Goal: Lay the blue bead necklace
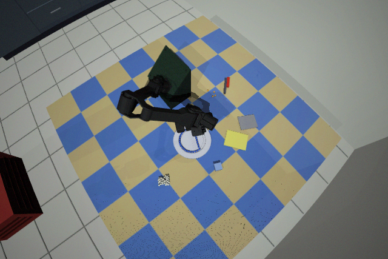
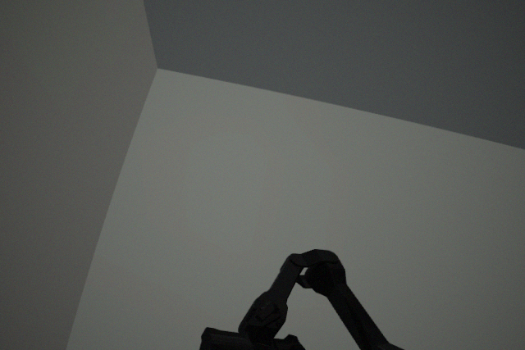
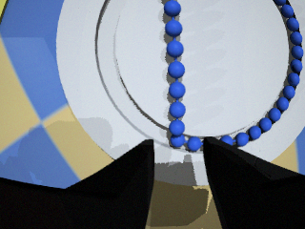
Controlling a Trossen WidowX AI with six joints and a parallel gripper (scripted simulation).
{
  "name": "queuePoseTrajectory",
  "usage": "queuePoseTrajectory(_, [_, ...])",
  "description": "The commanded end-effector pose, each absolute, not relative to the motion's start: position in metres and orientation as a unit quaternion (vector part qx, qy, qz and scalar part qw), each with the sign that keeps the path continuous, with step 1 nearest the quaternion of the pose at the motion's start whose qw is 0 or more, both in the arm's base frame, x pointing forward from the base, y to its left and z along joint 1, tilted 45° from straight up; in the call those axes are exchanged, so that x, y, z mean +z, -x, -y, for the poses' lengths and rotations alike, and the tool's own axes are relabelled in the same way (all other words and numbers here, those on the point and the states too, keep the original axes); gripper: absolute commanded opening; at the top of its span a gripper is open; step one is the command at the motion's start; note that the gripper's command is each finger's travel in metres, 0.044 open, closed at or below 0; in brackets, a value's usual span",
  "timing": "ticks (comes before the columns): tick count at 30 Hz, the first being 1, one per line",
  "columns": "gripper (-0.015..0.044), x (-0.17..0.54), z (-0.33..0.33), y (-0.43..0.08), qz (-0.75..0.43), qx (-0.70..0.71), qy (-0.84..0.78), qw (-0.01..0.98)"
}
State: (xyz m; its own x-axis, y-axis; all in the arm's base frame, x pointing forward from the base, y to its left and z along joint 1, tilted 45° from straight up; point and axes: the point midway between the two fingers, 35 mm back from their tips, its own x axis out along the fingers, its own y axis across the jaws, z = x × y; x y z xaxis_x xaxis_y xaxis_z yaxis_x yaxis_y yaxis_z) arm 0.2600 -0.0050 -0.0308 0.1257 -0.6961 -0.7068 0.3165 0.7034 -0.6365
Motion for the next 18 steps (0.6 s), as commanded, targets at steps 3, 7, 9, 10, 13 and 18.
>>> queuePoseTrajectory(3, [0.0120, -0.031, 0.005, -0.260, -0.563, -0.345, 0.170, 0.732])
queuePoseTrajectory(7, [0.0120, -0.035, 0.008, -0.261, -0.563, -0.345, 0.170, 0.731])
queuePoseTrajectory(9, [0.0120, -0.037, 0.011, -0.261, -0.563, -0.345, 0.170, 0.731])
queuePoseTrajectory(10, [0.0120, -0.038, 0.012, -0.261, -0.563, -0.345, 0.170, 0.731])
queuePoseTrajectory(13, [0.0120, -0.042, 0.015, -0.262, -0.564, -0.345, 0.171, 0.731])
queuePoseTrajectory(18, [0.0120, -0.047, 0.021, -0.262, -0.564, -0.345, 0.172, 0.730])
